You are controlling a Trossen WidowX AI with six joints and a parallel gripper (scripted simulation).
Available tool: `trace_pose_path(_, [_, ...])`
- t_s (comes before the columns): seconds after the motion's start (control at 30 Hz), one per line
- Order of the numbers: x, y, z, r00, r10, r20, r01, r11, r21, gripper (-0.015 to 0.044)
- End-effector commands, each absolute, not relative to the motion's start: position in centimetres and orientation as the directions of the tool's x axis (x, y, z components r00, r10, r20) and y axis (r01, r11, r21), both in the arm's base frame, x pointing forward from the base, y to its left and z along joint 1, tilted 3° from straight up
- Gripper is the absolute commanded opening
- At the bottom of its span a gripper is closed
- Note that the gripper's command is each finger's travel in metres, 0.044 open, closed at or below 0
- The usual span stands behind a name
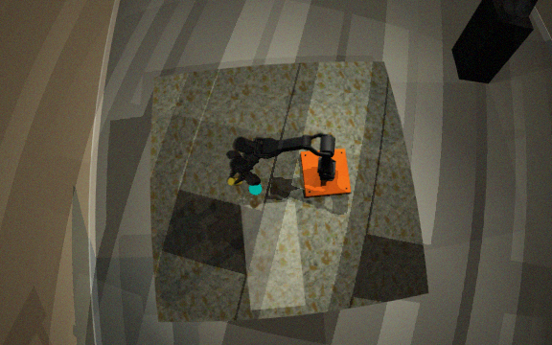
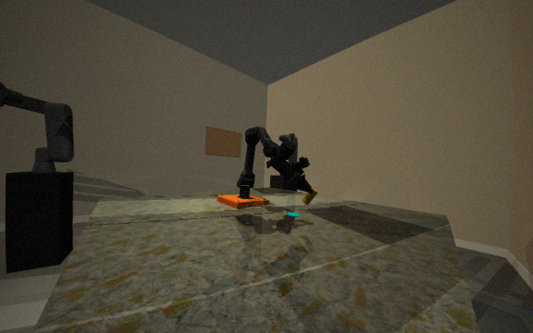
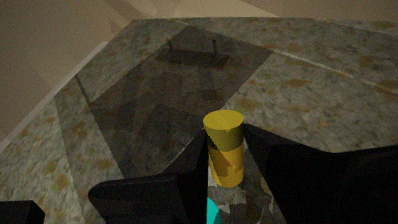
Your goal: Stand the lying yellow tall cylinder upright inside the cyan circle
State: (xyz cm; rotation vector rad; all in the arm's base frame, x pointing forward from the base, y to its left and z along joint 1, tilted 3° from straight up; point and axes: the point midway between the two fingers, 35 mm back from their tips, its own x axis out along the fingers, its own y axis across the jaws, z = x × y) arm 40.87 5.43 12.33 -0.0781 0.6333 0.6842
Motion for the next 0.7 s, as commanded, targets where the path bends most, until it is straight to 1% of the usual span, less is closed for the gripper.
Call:
trace_pose_path(0.0, [40.7, 5.35, 12.32, 0.606, 0.58, -0.544, -0.614, 0.776, 0.144, 0.0105])
trace_pose_path(0.67, [40.17, 4.84, 12.67, 0.645, 0.622, -0.444, -0.631, 0.762, 0.15, 0.0105])
